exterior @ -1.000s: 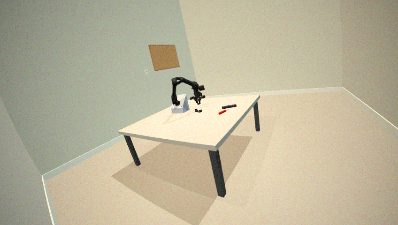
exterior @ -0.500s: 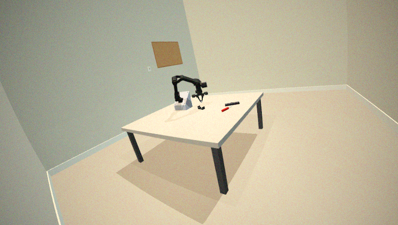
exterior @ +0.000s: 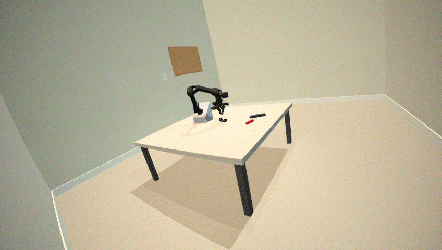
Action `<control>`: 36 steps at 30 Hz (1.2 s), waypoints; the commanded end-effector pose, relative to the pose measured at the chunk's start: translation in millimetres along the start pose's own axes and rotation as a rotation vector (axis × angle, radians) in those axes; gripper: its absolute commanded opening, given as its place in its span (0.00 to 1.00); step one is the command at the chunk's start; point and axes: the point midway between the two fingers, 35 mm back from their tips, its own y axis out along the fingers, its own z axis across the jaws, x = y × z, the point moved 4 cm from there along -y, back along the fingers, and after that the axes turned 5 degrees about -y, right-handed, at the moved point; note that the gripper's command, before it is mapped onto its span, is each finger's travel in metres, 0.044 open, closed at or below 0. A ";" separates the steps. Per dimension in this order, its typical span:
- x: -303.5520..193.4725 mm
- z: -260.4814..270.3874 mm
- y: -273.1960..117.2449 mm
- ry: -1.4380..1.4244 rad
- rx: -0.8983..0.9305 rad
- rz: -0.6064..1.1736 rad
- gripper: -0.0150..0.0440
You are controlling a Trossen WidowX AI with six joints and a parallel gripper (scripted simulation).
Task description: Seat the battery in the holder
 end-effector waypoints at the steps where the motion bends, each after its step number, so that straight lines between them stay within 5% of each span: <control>1: -1.3 2.5 -1.6 -0.034 0.002 0.006 0.38; 14: -5.6 3.0 40.6 -0.020 -0.013 -0.251 0.38; 36: -16.0 2.8 50.6 -0.019 -0.013 -0.379 0.38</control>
